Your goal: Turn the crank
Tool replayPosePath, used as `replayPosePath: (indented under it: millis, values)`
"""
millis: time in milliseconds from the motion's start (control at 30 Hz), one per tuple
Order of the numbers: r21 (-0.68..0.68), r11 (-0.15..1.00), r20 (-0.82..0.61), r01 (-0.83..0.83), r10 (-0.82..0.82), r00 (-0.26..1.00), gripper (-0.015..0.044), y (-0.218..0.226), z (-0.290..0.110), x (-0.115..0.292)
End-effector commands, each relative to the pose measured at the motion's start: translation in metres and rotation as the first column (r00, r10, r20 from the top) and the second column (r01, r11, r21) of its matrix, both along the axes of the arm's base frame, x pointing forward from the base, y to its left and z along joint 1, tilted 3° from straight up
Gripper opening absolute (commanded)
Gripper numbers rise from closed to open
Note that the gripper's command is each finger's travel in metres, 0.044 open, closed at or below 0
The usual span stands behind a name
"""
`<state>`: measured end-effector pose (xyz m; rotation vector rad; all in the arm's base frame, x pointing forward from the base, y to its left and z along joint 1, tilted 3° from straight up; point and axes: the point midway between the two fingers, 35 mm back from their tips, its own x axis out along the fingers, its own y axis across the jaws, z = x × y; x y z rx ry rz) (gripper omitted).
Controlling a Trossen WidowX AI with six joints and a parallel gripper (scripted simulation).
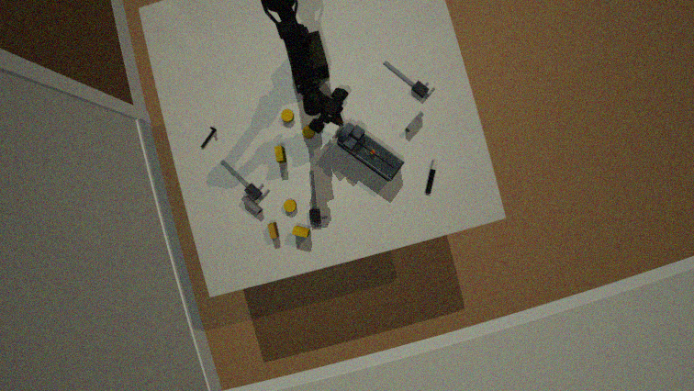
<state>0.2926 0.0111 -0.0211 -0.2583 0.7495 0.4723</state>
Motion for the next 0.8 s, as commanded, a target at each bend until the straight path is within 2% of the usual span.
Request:
replayPosePath:
  millis: [0,767]
  values:
    - [0.006,1.0,0.004,-0.002,0.002,1.0,0.0,0.003,0.004,-0.002]
    - [0.006,1.0,0.004,-0.002,0.002,1.0,0.0,0.005,0.018,-0.004]
